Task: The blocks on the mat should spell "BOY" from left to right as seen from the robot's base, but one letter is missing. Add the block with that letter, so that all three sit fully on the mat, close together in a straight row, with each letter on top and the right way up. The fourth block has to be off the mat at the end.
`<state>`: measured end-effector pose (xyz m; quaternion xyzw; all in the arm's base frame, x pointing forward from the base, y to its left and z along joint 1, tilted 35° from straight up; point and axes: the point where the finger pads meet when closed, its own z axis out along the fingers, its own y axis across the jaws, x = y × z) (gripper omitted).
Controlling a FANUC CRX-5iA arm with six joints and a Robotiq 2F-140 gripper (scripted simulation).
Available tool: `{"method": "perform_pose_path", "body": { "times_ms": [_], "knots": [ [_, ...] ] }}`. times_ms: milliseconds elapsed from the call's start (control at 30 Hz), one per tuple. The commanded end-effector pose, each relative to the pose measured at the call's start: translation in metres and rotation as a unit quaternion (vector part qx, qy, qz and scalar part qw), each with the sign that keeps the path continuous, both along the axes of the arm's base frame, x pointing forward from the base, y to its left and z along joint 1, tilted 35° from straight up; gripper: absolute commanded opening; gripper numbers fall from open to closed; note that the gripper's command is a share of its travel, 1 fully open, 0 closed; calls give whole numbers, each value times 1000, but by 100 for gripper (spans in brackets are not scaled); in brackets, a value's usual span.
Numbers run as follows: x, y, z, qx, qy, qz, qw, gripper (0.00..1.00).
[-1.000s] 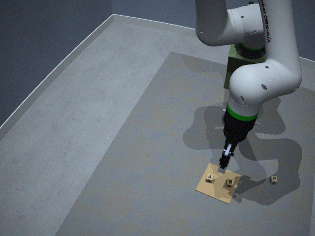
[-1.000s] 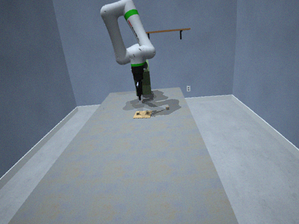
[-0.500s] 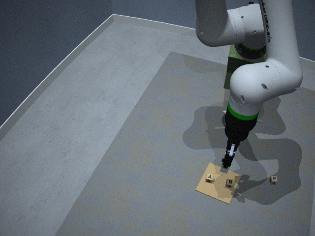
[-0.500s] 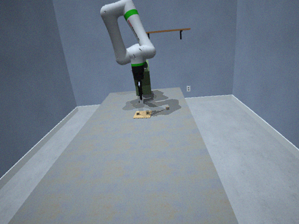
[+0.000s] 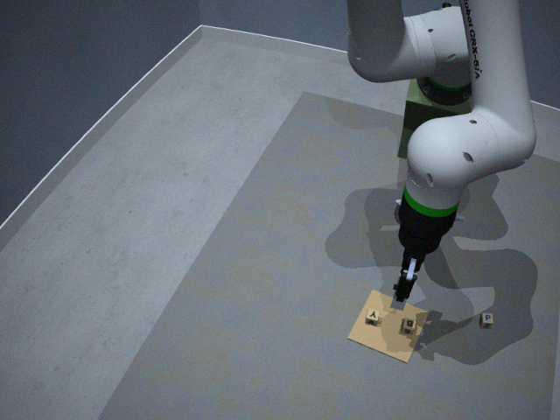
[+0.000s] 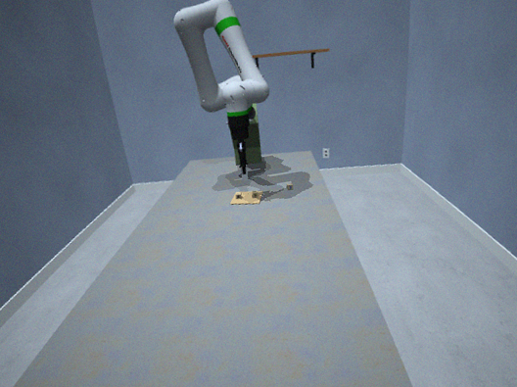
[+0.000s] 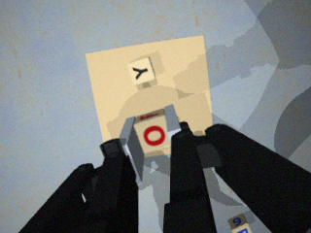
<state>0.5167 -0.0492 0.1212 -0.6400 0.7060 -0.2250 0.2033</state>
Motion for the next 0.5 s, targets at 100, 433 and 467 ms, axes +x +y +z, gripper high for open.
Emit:
{"method": "perform_pose_path", "body": {
  "times_ms": [100,433,467],
  "knots": [
    [15,-2,-20,0,-1,0,1000,13],
    [40,-5,-55,0,-1,0,1000,13],
    [43,-6,-58,0,-1,0,1000,13]
  ]
}}
